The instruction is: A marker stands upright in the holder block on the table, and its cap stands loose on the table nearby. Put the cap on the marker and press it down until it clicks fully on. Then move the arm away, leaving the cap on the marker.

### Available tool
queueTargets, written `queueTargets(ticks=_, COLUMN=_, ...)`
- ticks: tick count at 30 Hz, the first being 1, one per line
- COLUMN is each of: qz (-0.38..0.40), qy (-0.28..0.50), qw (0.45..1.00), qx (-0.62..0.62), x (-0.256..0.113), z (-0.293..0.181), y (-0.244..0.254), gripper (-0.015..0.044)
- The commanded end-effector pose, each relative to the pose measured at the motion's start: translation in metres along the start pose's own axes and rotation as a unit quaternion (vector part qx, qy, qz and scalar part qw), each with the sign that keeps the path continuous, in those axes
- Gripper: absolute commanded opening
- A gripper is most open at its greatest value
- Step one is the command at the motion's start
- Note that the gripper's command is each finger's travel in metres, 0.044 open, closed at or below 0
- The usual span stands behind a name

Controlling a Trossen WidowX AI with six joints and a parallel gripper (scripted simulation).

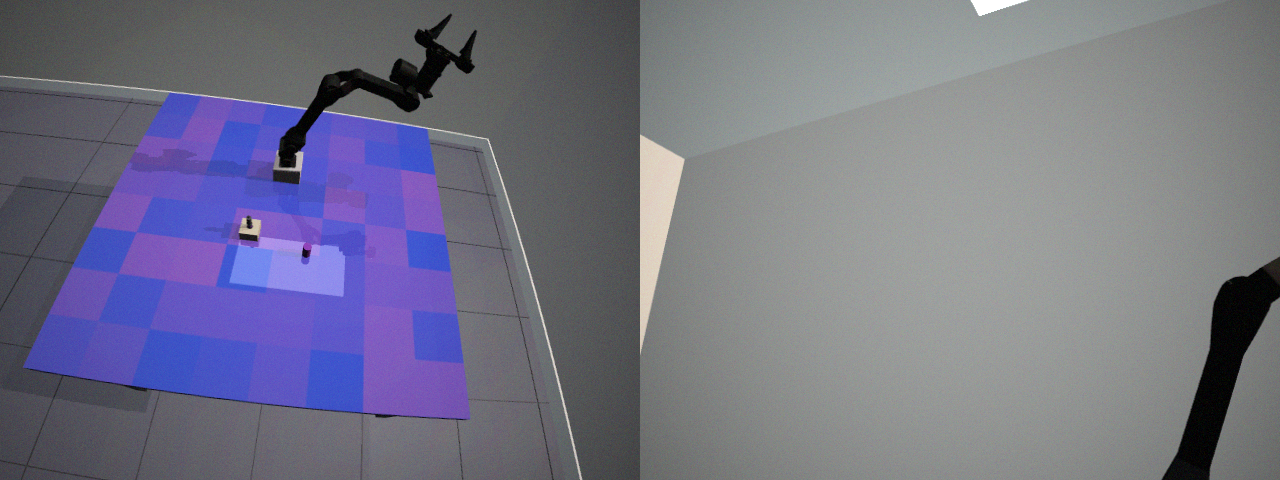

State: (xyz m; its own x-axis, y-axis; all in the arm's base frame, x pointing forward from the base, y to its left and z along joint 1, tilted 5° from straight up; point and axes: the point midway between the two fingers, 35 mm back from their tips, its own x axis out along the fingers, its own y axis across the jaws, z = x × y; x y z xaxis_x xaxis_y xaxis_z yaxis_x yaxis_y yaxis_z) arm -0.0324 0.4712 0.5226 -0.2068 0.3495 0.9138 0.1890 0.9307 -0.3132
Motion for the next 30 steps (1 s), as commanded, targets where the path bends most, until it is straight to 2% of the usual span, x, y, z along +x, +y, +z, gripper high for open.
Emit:
queueTargets(ticks=1, qz=0.004, qy=0.000, qw=1.000, qx=0.002, x=0.000, z=-0.001, y=0.002, gripper=0.0374)
queueTargets(ticks=6, qz=0.116, qy=0.018, qw=0.992, qx=0.046, x=-0.017, z=-0.042, y=0.053, gripper=0.0249)
queueTargets(ticks=11, qz=0.239, qy=0.066, qw=0.964, qx=0.095, x=-0.051, z=-0.095, y=0.103, gripper=0.0249)
queueTargets(ticks=16, qz=0.353, qy=0.138, qw=0.915, qx=0.138, x=-0.103, z=-0.153, y=0.139, gripper=0.0249)
queueTargets(ticks=20, qz=0.410, qy=0.194, qw=0.876, qx=0.163, x=-0.139, z=-0.187, y=0.153, gripper=0.0249)
queueTargets(ticks=30, qz=0.524, qy=0.425, qw=0.703, qx=0.226, x=-0.278, z=-0.288, y=0.156, gripper=0.0249)
